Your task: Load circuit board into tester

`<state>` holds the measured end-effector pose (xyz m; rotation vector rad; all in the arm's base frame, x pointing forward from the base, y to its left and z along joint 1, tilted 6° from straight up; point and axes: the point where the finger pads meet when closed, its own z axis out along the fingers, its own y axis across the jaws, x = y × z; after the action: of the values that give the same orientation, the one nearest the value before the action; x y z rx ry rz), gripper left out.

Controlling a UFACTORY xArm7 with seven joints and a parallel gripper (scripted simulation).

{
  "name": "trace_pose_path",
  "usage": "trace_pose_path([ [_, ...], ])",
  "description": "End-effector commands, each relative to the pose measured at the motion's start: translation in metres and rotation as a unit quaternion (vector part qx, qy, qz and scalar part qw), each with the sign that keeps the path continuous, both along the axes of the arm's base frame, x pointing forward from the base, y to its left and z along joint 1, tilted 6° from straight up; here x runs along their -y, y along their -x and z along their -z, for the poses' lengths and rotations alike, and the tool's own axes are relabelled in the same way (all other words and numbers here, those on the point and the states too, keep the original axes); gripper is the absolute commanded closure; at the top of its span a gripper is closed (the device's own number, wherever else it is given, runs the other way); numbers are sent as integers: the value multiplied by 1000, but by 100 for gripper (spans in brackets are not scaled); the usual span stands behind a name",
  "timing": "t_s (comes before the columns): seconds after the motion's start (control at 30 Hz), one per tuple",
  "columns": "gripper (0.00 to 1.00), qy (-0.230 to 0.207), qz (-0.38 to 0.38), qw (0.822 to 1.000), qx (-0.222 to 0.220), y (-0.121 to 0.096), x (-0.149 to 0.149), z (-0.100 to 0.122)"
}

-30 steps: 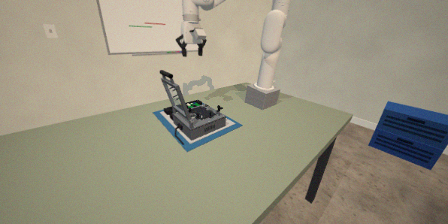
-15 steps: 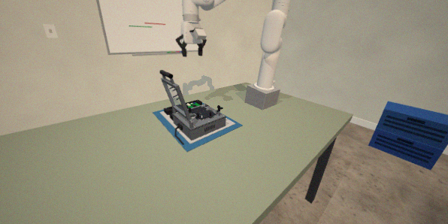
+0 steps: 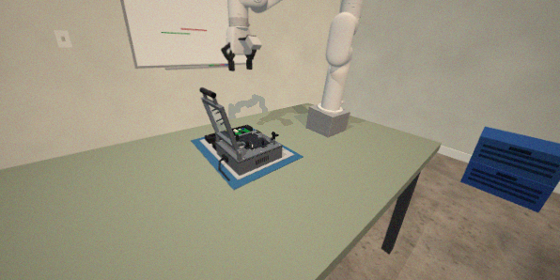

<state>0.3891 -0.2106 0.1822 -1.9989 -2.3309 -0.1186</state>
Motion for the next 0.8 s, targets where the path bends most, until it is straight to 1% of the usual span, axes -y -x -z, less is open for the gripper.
trace_pose_path([
  [0.0, 0, 1, -68, 998, 10, -1, 1, -2],
  [0.17, 0, 1, -153, 988, 18, -1, 1, -2],
  [0.33, 0, 1, -232, 972, 27, -1, 1, -2],
  [0.4, 0, 1, -232, 972, 27, -1, 1, -2],
  [0.5, 0, 1, -300, 953, 33, -1, 1, -2],
  [0.6, 0, 1, -341, 939, 38, -1, 1, -2],
  [0.77, 0, 1, -416, 908, 45, -1, 1, -2],
])
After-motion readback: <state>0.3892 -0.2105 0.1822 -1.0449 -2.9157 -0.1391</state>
